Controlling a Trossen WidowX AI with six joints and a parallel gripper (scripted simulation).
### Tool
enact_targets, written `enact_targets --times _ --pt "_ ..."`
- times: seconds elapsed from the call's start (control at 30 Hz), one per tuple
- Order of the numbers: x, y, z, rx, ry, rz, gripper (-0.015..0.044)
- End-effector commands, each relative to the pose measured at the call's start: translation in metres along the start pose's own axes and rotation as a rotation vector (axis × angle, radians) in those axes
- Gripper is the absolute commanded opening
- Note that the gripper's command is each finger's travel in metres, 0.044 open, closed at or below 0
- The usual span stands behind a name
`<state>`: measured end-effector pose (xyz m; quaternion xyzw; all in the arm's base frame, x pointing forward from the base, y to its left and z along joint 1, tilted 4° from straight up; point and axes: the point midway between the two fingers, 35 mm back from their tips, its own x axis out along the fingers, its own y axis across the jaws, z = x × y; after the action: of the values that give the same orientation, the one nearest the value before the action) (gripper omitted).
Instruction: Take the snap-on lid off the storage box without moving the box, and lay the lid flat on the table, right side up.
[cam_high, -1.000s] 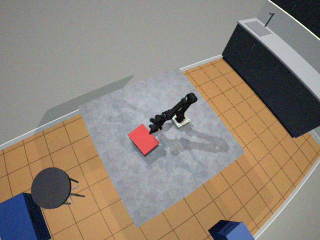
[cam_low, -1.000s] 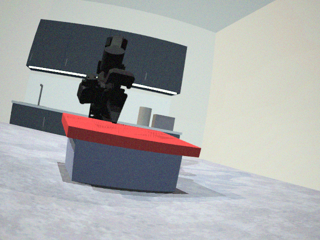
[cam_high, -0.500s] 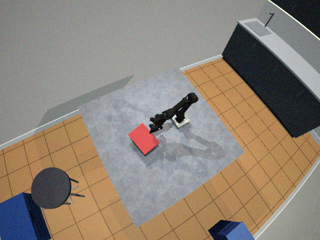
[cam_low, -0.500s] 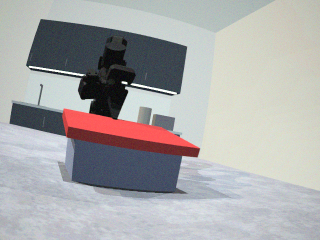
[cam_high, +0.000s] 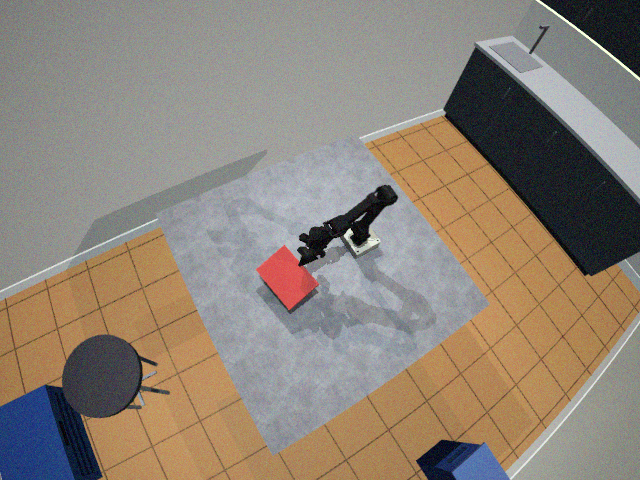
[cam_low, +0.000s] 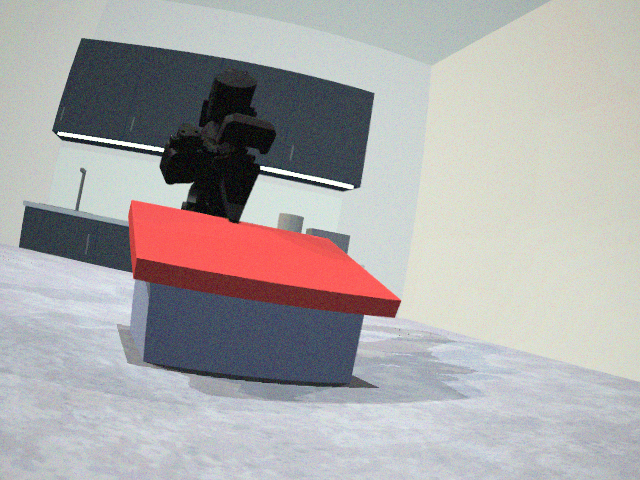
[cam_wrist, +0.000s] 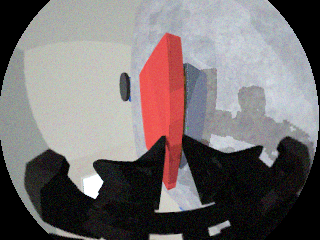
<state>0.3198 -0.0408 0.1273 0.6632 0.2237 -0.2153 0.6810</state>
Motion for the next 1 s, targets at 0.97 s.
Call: enact_targets --times 0.97 --pt "-0.023 0.048 0.001 0.0 -0.005 0.025 0.0"
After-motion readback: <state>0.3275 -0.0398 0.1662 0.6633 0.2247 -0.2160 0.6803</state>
